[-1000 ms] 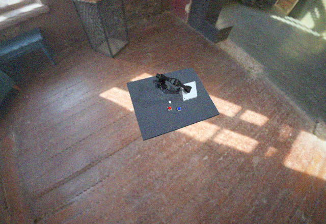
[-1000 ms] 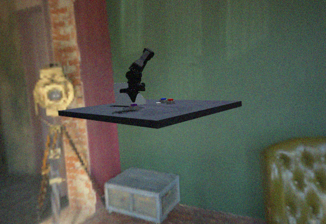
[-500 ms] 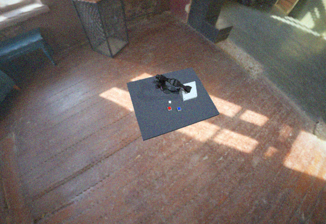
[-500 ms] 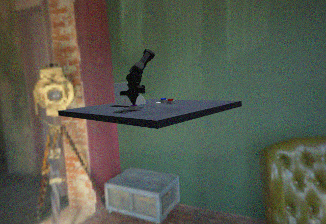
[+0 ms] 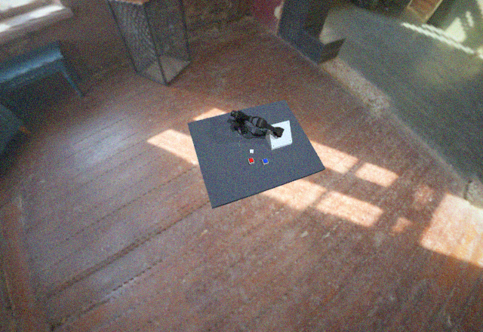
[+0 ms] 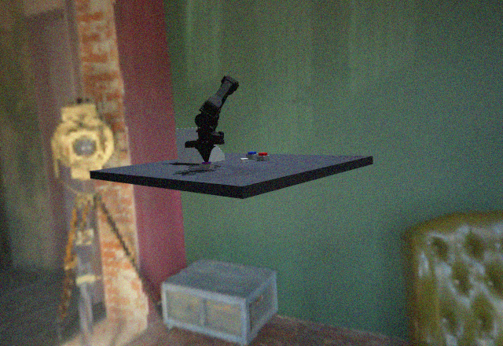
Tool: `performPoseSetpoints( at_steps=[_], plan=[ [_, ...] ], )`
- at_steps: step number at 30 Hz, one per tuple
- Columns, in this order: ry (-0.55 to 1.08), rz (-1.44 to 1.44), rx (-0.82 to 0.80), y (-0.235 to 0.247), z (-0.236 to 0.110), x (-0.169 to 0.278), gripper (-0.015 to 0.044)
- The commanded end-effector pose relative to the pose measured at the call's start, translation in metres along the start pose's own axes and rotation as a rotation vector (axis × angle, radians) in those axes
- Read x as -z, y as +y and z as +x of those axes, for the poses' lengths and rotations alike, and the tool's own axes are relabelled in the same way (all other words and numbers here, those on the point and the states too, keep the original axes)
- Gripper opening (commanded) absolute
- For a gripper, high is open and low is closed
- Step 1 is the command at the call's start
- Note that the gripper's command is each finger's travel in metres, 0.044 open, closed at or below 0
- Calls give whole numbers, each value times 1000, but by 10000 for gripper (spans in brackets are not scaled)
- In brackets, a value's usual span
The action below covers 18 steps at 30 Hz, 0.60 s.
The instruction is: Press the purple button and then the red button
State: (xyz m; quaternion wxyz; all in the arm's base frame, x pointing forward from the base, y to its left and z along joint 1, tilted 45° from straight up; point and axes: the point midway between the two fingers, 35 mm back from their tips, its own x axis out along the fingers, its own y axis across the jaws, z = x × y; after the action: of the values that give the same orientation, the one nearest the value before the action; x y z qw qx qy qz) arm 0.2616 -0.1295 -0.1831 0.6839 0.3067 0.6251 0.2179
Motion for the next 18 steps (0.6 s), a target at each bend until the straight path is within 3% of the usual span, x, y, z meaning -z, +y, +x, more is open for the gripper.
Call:
performPoseSetpoints(
  at_steps=[1,7,11,18],
  plan=[
    [2,4,-1,0,-16,0,20],
    [3,9,-3,0,-36,1,20],
    [4,9,0,-1,-91,1,20],
    [5,15,16,23,-99,-14,20]
  ],
)
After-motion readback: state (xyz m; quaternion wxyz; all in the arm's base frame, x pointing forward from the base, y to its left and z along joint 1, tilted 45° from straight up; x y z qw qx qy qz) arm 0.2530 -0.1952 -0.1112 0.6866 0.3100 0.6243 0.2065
